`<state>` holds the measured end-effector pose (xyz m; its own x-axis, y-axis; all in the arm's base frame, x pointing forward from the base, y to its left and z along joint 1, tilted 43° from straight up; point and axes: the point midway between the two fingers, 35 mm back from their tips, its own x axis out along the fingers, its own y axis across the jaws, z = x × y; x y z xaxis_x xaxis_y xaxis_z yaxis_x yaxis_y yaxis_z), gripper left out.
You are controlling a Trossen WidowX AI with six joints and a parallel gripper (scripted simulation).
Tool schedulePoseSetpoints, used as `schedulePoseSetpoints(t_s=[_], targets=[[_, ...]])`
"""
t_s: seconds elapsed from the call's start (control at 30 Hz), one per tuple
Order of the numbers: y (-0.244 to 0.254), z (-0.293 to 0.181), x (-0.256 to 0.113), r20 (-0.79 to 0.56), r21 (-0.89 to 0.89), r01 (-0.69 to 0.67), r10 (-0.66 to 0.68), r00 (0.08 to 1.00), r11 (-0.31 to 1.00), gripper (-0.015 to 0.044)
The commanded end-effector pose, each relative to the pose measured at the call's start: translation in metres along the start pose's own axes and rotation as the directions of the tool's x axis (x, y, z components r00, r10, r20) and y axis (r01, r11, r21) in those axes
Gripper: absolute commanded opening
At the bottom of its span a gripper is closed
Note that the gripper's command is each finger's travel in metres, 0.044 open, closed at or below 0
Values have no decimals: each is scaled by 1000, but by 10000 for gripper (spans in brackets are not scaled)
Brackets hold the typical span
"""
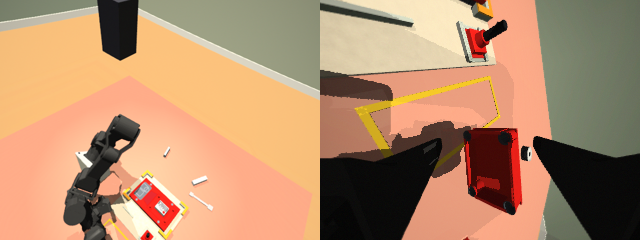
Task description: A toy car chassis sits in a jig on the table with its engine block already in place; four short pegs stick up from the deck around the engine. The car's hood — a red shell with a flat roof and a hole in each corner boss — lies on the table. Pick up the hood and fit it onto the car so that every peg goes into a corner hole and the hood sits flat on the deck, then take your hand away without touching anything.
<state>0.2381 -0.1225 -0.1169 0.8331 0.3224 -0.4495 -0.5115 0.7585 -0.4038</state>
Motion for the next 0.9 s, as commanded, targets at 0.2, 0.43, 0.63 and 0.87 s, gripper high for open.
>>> schedulePoseSetpoints(t_s=[0.2,0.43,0.63,0.87], targets=[[-9,-6,-21,-12,873,9,3,1000,487,440],[-11,-6,-35,-13,992,14,7,1000,-123,440],[-14,-4,-47,-10,787,13,8,1000,-617,440],[-16,1,-63,-1,270,5,5,1000,-963,440]])
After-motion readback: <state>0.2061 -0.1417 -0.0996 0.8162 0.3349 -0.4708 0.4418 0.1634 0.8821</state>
